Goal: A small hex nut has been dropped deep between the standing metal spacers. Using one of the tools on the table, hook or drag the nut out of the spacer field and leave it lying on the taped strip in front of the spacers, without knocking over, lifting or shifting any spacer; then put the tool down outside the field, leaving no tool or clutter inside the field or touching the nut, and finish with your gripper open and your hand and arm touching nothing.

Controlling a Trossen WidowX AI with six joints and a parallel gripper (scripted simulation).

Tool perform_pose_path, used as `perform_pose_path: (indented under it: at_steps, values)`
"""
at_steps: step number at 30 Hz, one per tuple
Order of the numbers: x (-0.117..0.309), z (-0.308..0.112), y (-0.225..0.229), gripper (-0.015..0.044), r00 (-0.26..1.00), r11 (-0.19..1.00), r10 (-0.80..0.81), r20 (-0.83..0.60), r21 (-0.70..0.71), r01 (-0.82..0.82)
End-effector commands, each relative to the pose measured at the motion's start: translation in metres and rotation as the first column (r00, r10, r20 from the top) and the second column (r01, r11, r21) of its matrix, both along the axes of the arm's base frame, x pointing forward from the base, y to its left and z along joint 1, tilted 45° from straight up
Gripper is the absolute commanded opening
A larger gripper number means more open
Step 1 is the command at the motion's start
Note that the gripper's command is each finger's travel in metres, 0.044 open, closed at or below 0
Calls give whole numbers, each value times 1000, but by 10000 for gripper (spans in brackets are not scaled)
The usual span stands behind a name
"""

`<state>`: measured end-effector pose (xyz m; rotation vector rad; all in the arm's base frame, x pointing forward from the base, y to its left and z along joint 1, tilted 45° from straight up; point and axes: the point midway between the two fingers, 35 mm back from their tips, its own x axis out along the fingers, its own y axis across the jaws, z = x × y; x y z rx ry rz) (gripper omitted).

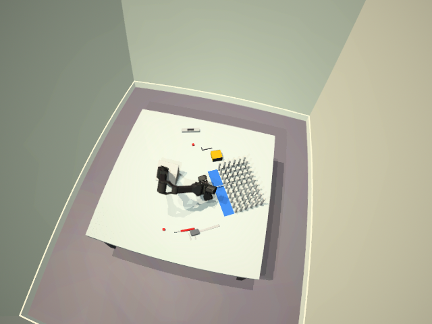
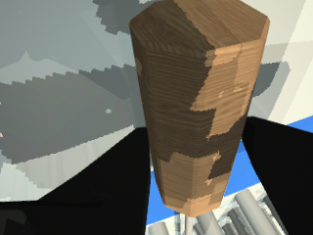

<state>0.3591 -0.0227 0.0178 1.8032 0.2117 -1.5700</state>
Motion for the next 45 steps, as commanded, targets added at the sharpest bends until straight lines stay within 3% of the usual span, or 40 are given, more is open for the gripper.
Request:
perform_pose_path:
  at_steps: [1, 45]
  values:
    - [-4, 2, -2, 0, 1000, 1000, 3, 0, 0, -3]
    - [-29, 12, -14, 0, 1000, 1000, 4, -1, -3, -4]
